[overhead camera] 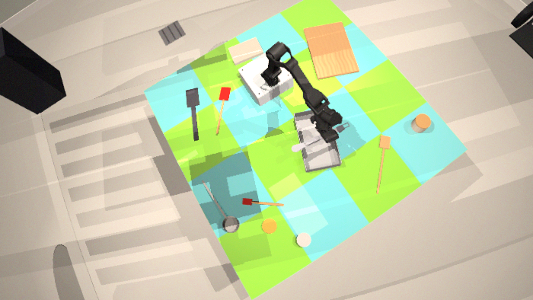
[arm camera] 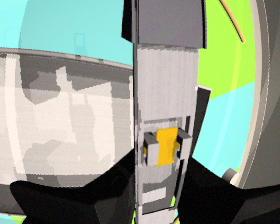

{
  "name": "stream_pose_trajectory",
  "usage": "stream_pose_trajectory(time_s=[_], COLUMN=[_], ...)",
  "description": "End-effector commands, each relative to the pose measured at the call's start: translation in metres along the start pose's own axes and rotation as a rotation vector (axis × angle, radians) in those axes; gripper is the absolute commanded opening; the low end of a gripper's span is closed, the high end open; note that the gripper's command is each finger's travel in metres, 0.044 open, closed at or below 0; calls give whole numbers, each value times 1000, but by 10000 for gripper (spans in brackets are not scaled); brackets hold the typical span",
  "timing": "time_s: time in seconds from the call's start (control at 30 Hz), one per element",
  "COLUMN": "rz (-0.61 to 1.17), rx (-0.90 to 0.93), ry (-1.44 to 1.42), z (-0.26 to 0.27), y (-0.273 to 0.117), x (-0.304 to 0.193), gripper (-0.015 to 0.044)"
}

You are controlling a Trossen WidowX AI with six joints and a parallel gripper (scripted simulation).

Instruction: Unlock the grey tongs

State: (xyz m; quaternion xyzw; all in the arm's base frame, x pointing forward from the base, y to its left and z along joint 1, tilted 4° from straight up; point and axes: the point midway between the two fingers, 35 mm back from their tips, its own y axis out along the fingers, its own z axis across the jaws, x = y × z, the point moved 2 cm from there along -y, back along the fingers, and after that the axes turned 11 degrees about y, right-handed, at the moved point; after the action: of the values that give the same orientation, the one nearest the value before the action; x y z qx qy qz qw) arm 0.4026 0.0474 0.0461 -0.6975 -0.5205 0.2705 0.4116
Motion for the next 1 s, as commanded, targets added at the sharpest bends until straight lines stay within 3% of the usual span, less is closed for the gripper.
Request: stream_pose_trajectory(time_s=[0.0, 0.27, 0.97], rz=[7, 12, 69], rx=[7, 29, 313], ry=[1, -1, -9], z=[-1, -1, -5], y=[-4, -3, 3], x=[-1, 0, -1], gripper=[-150, -150, -150])
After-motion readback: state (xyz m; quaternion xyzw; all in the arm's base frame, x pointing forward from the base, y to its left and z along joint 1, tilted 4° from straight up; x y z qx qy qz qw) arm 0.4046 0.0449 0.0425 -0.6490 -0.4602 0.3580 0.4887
